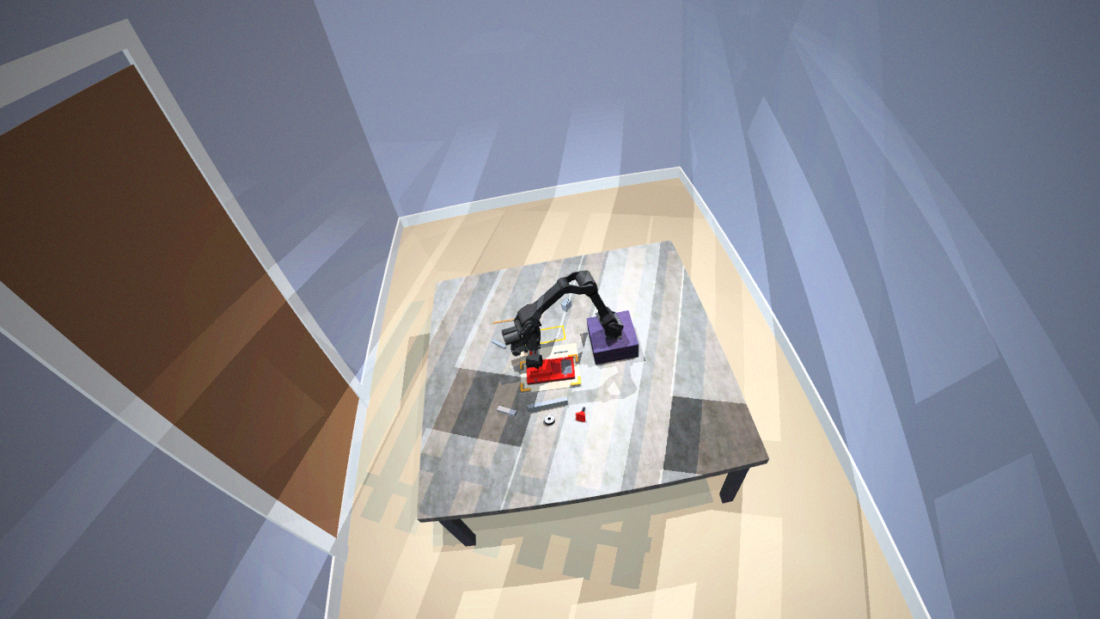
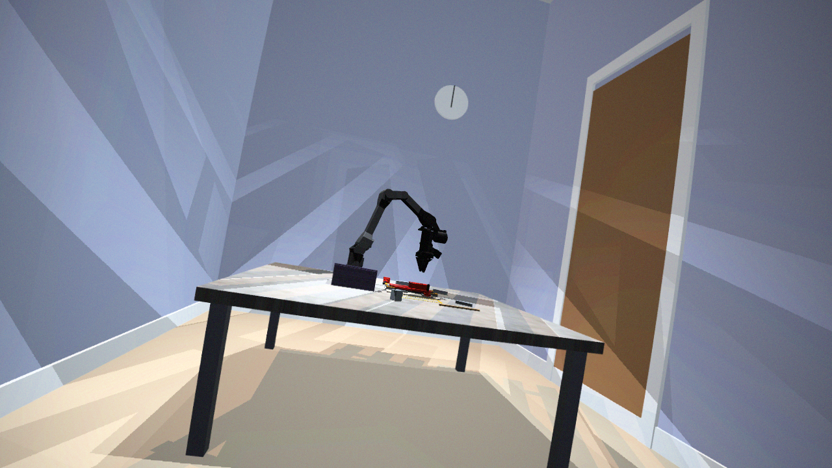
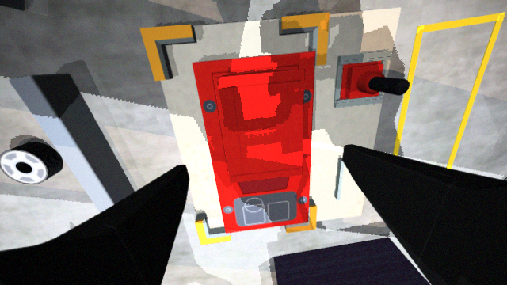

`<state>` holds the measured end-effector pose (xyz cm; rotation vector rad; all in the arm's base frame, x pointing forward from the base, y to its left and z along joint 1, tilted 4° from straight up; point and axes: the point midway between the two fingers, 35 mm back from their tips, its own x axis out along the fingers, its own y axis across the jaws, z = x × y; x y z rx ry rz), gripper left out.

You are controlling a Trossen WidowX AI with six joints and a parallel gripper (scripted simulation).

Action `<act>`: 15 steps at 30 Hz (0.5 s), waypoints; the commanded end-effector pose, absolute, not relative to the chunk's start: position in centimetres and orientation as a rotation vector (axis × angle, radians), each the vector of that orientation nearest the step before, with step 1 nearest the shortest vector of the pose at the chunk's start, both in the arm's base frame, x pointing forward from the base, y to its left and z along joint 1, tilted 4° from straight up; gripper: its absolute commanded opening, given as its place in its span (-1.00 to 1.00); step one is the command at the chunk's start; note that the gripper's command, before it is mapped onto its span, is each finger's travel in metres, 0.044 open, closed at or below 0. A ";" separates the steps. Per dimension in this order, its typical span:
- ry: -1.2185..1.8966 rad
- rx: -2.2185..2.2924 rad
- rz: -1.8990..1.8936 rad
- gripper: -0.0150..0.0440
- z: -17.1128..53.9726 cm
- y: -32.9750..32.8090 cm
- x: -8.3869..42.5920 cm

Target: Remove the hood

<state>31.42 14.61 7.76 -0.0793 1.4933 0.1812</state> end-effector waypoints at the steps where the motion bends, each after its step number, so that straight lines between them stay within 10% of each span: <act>1: 1.521 -0.063 0.177 1.00 7.2 14.2 31.1; 15: 1.522 -0.063 0.178 1.00 6.4 14.3 31.2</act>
